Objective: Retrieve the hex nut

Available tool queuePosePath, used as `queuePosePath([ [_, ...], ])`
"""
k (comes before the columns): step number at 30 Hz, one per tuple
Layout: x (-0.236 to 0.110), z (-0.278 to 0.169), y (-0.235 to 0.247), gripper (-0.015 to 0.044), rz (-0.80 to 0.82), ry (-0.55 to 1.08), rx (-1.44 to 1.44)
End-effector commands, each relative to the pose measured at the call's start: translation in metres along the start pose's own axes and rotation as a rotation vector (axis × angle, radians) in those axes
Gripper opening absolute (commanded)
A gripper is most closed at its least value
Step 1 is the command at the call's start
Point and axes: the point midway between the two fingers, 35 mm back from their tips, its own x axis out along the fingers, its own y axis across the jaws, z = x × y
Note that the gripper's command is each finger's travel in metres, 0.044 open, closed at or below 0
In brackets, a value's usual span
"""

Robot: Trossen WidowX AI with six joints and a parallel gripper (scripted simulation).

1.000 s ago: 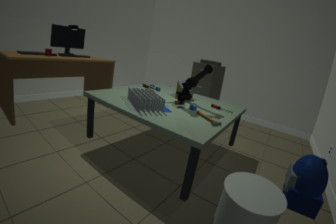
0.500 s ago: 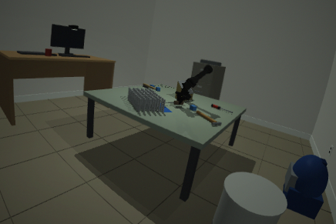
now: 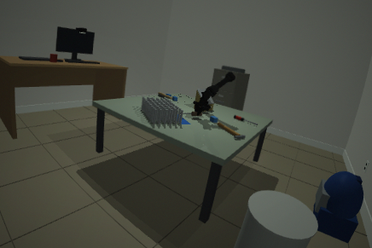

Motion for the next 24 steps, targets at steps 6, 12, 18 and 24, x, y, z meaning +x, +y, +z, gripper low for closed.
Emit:
queuePosePath([
  [6, 0.003, -0.007, -0.002, 0.0000, -0.004, 0.001, -0.005],
  [12, 0.004, -0.011, -0.002, 0.0000, -0.004, 0.001, -0.005],
  [18, 0.006, -0.015, -0.003, 0.0000, -0.004, 0.001, -0.006],
  [24, 0.007, -0.019, -0.003, 0.0000, -0.004, 0.002, -0.006],
])
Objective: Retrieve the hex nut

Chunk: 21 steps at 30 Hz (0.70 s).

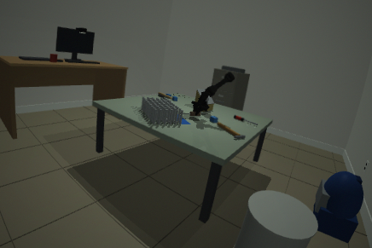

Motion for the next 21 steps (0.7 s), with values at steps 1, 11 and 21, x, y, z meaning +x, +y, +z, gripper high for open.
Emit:
queuePosePath([
  [1, 0.002, -0.004, -0.002, 0.0000, -0.004, 0.001, -0.005],
  [11, 0.004, -0.011, -0.002, 0.0000, -0.004, 0.001, -0.005],
  [21, 0.006, -0.018, -0.002, 0.0000, -0.004, 0.002, -0.005],
])
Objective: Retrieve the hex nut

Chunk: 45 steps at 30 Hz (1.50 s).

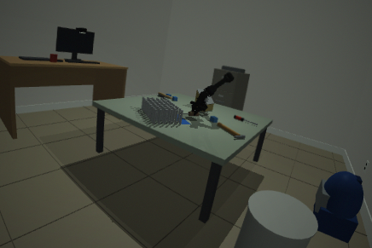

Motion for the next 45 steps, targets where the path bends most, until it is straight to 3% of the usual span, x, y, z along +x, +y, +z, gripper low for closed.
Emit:
queuePosePath([
  [1, 0.002, -0.004, -0.001, 0.0000, -0.003, 0.000, -0.004],
  [45, 0.012, -0.034, -0.002, 0.0000, -0.002, 0.002, -0.004],
])
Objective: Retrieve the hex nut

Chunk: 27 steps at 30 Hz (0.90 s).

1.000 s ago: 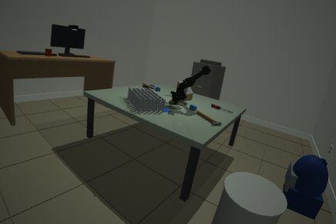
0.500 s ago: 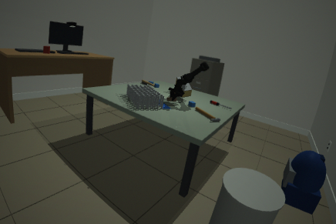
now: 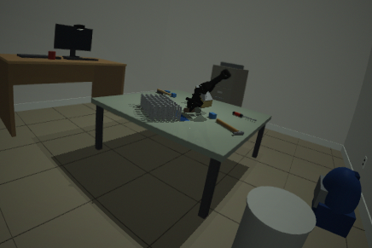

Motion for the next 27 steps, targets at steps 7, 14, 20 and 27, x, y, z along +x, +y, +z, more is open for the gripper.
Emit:
queuePosePath([
  [7, 0.003, -0.008, -0.001, 0.0000, -0.002, 0.000, -0.003],
  [14, 0.005, -0.013, -0.001, 0.0000, -0.002, 0.000, -0.004],
  [20, 0.006, -0.017, -0.001, 0.0000, -0.002, 0.000, -0.004],
  [27, 0.008, -0.022, -0.001, 0.0000, -0.002, 0.000, -0.004],
])
